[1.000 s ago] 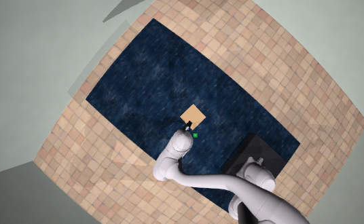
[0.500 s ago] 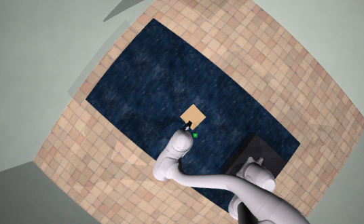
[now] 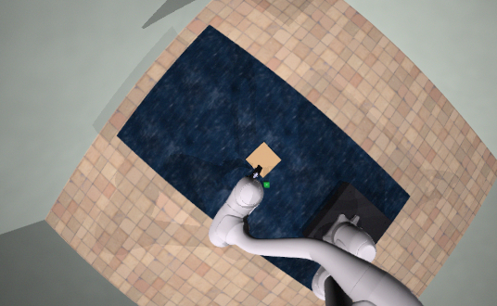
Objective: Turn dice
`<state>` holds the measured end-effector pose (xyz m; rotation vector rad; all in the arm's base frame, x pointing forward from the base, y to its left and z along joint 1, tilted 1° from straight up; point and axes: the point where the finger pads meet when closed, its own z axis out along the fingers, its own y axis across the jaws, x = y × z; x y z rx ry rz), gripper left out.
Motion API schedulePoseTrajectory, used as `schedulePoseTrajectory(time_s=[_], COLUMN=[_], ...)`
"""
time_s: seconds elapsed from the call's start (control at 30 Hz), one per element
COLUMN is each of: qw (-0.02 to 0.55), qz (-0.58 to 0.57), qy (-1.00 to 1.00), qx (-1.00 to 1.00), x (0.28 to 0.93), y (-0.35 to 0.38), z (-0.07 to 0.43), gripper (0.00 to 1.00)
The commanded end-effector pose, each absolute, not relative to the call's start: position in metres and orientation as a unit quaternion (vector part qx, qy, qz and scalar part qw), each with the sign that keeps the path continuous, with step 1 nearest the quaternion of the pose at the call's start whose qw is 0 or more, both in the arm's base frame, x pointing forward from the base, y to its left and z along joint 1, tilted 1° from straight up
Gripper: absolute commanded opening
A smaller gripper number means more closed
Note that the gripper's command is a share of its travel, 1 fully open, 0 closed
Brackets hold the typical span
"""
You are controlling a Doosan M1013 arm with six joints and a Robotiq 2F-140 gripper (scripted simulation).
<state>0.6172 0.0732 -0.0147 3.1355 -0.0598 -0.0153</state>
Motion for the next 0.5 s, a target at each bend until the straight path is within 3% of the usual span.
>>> schedulePoseTrajectory(time_s=[0.0, 0.47], qw=[0.003, 0.003], qz=[-0.005, -0.005], qy=[-0.019, -0.019], qx=[1.000, 1.000], x=[0.617, 0.602], y=[0.073, 0.108], z=[-0.015, -0.015], gripper=[1.00, 1.00])
